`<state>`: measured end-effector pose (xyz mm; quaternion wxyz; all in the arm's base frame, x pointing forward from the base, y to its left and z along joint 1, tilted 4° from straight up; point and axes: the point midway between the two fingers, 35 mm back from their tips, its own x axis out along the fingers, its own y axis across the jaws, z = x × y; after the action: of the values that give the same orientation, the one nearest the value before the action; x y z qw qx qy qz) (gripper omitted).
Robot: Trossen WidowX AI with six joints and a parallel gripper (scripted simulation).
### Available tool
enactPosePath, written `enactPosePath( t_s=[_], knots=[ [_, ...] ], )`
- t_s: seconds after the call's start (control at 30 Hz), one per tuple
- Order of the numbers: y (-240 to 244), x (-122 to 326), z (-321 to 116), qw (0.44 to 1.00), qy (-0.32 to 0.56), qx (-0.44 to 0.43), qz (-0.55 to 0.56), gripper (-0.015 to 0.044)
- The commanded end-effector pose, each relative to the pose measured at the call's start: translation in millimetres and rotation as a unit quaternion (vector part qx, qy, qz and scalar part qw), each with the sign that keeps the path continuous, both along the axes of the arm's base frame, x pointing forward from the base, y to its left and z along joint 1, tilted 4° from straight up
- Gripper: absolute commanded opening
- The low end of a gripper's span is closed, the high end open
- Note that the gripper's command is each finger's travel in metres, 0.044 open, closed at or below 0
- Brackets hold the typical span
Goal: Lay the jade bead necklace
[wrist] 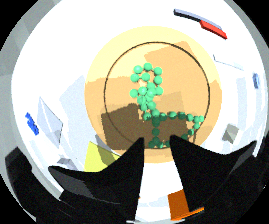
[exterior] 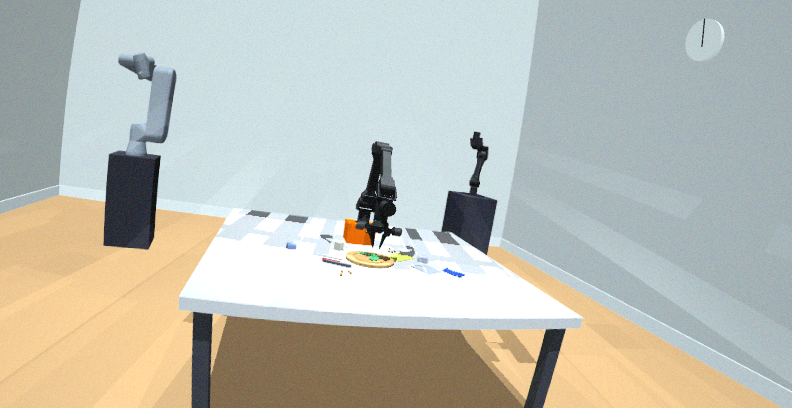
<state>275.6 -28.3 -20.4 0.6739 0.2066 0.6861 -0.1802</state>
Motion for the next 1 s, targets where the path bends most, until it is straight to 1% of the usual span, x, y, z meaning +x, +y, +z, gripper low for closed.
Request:
enactPosePath(
  t_s=[0.0,0.57,0.97],
  knots=[
    [0,0,-3,1.000,0.001,0.000,0.000,0.0120],
    [2,-5,-30,1.000,0.009,0.002,-0.003,0.0120],
    [2,-5,-31,1.000,0.009,0.002,-0.003,0.0120]
  ],
)
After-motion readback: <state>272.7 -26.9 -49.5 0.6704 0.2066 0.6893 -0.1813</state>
